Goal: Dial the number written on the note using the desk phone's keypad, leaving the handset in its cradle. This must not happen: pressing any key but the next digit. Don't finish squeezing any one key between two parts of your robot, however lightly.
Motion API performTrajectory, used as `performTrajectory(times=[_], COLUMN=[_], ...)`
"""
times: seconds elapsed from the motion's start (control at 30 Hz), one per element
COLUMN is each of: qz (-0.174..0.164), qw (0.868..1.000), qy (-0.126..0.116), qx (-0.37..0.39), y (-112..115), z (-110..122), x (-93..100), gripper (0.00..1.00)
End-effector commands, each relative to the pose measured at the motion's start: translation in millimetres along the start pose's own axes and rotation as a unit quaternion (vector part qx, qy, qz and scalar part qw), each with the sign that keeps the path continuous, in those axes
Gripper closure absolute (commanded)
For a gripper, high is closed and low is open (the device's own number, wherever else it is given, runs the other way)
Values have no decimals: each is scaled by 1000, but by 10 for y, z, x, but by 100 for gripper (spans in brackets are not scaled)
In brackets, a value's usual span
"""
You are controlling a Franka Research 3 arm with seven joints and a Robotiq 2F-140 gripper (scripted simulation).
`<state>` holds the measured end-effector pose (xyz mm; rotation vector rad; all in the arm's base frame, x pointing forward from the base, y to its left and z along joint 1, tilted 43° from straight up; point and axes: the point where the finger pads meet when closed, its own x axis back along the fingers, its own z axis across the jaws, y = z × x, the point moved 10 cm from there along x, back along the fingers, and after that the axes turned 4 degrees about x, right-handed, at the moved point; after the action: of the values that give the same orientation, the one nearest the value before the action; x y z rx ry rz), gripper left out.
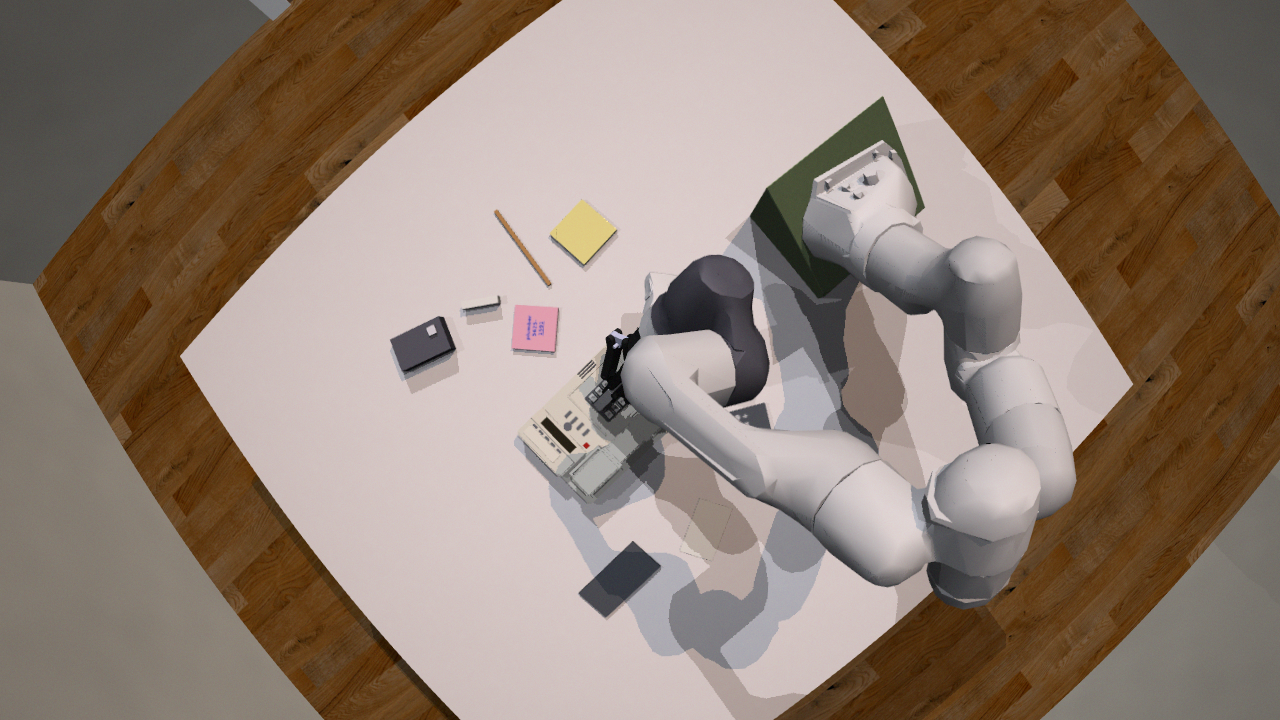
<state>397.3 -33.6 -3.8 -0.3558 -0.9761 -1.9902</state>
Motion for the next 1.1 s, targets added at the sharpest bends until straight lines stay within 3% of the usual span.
performTrajectory(times=[0.0, 0.73, 1.07], qz=[0, 0, 0], qw=[1000, 1000, 1000], qy=[2, 2, 2], qx=[5, 5, 5], y=[-2, -13, 61], z=[15, 16, 11], x=[-26, -42, 64], gripper=[100, 100, 100])
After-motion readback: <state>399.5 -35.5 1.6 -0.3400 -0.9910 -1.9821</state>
